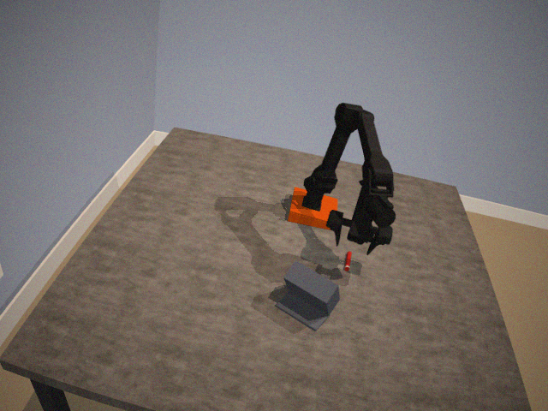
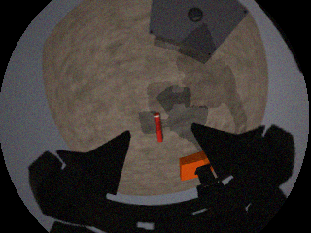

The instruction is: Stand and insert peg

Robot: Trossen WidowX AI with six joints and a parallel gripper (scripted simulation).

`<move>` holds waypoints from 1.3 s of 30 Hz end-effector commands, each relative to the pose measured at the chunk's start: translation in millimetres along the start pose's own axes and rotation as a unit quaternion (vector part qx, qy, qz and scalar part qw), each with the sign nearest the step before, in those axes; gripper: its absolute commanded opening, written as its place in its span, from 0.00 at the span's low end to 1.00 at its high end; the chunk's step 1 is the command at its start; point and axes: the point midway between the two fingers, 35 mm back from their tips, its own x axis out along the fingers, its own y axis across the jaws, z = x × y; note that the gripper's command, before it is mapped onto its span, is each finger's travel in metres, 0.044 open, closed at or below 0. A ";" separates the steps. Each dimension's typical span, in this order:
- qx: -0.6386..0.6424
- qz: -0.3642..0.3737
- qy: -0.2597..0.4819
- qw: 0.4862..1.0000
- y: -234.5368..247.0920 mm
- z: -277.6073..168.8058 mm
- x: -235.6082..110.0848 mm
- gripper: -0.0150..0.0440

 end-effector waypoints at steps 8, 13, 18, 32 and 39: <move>-0.024 0.000 0.009 1.000 3.2 -7.6 8.0 1.00; -0.024 0.000 0.009 1.000 3.6 -7.1 16.2 1.00; -0.024 0.000 0.009 1.000 3.9 -6.8 24.4 1.00; -0.024 0.000 0.009 1.000 4.0 -7.1 47.0 1.00; -0.024 0.000 0.009 1.000 3.6 -7.8 58.1 1.00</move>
